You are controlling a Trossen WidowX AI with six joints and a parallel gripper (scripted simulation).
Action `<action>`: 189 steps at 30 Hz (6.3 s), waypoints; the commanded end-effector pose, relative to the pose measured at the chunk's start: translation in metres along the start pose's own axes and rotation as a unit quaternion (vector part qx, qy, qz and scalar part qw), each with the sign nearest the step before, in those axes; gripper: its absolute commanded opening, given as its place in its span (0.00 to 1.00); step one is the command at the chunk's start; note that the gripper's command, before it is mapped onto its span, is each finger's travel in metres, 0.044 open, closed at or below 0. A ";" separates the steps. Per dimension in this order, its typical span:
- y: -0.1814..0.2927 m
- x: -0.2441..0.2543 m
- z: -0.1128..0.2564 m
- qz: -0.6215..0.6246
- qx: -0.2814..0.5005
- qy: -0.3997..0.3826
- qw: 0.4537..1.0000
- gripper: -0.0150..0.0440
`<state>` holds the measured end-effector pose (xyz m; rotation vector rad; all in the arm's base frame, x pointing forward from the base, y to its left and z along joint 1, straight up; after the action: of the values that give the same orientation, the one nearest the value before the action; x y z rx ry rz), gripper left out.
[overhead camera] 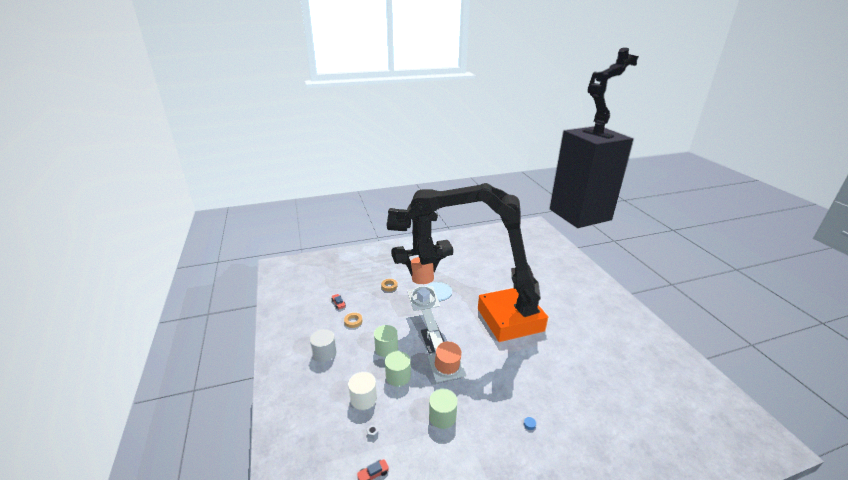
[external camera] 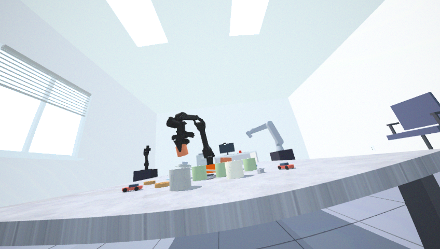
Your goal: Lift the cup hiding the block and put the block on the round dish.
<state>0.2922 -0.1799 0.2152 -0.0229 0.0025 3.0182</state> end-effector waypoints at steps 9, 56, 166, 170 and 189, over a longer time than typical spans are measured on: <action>-0.001 0.001 0.007 0.000 0.000 0.000 1.000 0.25; -0.001 0.001 0.007 0.000 0.000 0.000 1.000 0.25; 0.136 0.186 -0.136 0.000 0.007 -0.002 1.000 0.92; 0.137 0.186 -0.103 0.001 0.010 -0.003 1.000 1.00; 0.127 0.150 -0.069 -0.084 0.032 0.029 0.996 0.69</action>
<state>0.1203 -0.2893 0.1397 -0.0782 0.0964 2.9274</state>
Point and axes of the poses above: the point midway between the two fingers, 35 mm back from their tips, its own z axis back along the fingers, its own x axis across the jaws, y = z × x, the point moved 7 cm from there along z, back along the fingers, and after that the axes turned 1 degree about z, right-handed, at the moved point
